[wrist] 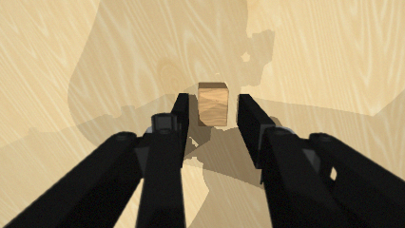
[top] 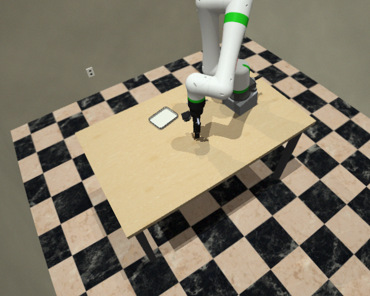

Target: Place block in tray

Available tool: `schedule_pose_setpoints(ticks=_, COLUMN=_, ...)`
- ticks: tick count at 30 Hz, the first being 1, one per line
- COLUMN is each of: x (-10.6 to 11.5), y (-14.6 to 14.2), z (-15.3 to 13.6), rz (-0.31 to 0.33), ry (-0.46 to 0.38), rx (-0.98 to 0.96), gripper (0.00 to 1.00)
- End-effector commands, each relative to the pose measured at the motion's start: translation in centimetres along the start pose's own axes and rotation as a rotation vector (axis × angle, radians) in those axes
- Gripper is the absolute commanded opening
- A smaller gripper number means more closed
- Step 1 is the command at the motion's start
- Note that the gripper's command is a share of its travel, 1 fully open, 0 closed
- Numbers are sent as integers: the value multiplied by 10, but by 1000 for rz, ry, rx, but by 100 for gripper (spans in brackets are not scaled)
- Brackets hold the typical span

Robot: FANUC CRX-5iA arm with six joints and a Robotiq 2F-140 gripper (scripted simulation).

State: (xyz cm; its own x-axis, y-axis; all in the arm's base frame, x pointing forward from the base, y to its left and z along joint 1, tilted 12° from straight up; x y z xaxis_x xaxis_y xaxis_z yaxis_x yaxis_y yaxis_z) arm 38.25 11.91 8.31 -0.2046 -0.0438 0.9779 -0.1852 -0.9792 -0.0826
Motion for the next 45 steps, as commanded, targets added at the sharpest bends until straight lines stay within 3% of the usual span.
schedule_pose_setpoints(ticks=1, x=-5, y=0, z=1, rz=1, ry=1, rx=0, gripper=35)
schedule_pose_setpoints(ticks=9, x=-21, y=0, z=1, rz=1, ry=1, rx=0, gripper=35)
schedule_pose_setpoints(ticks=28, x=-24, y=0, z=1, rz=1, ry=1, rx=0, gripper=35)
schedule_pose_setpoints(ticks=29, x=-24, y=0, z=1, rz=1, ry=1, rx=0, gripper=10)
schedule_pose_setpoints(ticks=45, x=-24, y=0, z=1, rz=1, ry=1, rx=0, gripper=10)
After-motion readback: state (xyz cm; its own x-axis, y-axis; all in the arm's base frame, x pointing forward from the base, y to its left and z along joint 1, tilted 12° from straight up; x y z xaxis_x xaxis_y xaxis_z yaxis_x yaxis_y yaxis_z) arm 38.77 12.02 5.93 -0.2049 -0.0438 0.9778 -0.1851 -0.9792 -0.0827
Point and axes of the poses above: the point where the finger pads meet when closed, its own x axis back along the fingers, its own y axis across the jaws, z = x × y, the point moved 5 cm from there along x, back along the fingers, and after that the axes turned 6 degrees about x, right-handed, at the moved point
